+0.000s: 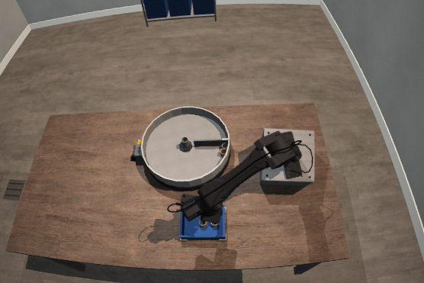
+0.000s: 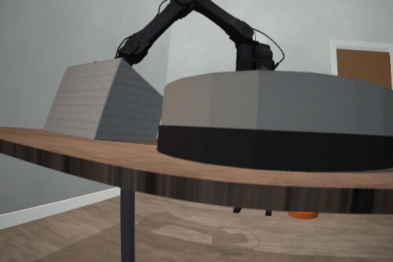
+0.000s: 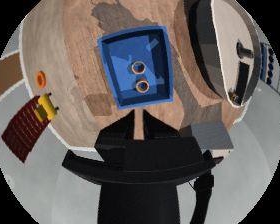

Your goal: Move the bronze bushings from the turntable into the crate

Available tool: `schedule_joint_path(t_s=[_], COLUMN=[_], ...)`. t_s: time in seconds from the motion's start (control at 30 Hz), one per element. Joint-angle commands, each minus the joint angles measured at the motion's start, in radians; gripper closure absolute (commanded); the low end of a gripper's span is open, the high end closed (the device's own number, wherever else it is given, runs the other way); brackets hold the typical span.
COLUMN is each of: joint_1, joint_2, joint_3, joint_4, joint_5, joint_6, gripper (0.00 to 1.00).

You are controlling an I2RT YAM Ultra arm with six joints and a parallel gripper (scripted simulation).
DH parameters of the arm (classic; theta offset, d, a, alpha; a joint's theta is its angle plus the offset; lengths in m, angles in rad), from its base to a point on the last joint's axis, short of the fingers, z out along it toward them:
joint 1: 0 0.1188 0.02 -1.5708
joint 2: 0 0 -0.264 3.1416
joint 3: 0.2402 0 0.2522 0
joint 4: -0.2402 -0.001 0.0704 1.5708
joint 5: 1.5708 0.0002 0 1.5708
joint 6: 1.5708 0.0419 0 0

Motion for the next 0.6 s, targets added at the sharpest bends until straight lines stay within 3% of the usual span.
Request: schedule_joint_path(t_s=[0.0, 0.37, 0.57], joint_1=[-0.018, -0.023, -0.048], joint_2=[-0.038, -0.042, -0.058], joint_3=[0.033, 0.026, -0.054], joint_4=[-0.014, -0.006, 0.026], joint_5=[-0.004, -0.005, -0.013], joint_6=[-0.007, 0.003, 0.027], gripper=[0.86, 0.87, 0.87])
